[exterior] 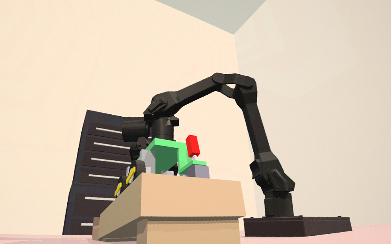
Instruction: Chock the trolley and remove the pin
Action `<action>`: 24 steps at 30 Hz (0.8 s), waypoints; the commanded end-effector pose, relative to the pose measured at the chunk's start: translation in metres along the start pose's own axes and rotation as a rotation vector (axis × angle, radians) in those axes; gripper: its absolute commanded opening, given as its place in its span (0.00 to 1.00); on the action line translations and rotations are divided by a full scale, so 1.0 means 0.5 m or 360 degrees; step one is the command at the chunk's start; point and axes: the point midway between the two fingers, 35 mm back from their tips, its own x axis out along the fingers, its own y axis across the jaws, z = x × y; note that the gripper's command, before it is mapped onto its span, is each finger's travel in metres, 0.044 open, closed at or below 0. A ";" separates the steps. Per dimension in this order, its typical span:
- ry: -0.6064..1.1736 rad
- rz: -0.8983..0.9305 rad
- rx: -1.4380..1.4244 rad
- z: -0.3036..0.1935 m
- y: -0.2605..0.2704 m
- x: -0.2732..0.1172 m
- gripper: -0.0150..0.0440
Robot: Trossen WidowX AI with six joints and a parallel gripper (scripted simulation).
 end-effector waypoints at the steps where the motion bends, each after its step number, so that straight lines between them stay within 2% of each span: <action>1: -0.0008 0.0004 -0.0004 0.000 0.012 -0.002 0.25; 11: 0.0000 -0.0006 0.0001 0.000 0.001 0.000 0.25; 18: 0.0000 -0.0006 0.0001 0.000 0.001 0.000 0.57; 24: -0.0004 -0.0002 -0.0001 0.000 0.000 -0.020 0.58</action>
